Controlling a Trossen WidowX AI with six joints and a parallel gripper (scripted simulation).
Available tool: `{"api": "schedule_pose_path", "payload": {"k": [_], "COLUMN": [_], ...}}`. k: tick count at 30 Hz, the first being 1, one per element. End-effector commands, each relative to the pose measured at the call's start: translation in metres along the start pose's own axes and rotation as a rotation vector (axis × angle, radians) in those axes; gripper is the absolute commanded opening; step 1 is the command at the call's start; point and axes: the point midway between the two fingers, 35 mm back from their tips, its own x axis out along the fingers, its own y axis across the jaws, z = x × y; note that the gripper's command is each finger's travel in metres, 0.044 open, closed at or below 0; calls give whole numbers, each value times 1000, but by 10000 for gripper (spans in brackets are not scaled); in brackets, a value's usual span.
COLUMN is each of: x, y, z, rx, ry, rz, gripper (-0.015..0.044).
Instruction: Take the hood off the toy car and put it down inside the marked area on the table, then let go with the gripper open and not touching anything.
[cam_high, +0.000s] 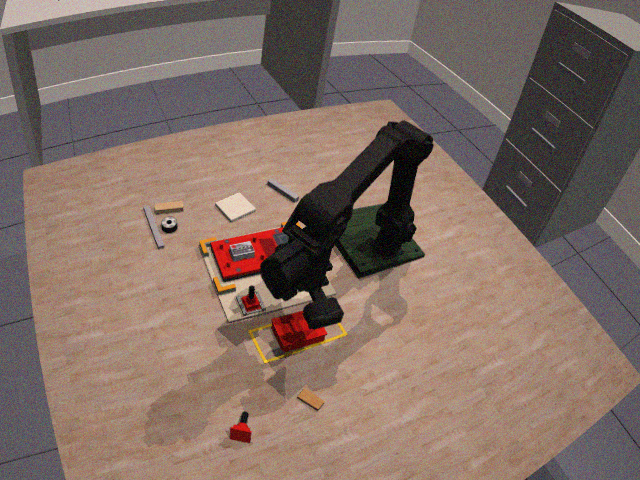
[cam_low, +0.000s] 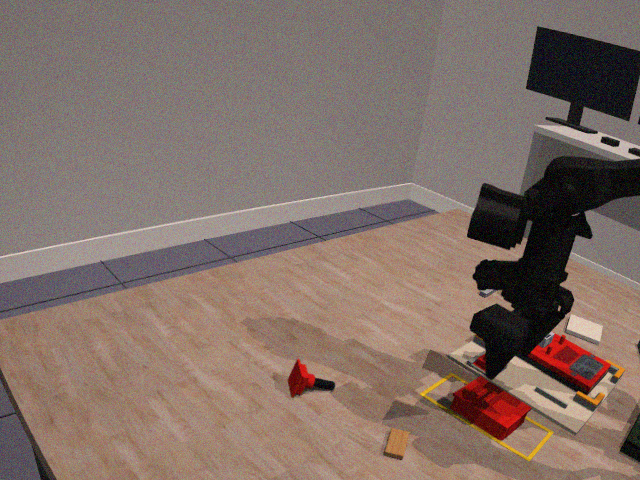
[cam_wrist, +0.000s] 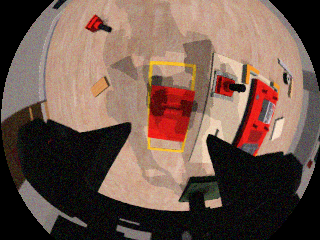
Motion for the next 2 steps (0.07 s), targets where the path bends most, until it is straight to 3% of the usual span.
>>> {"api": "schedule_pose_path", "payload": {"k": [1, 2], "x": [-1, -1], "y": [0, 0], "z": [0, 0], "rx": [-5, -5], "ry": [2, 2], "rz": [3, 3], "gripper": [440, 440]}}
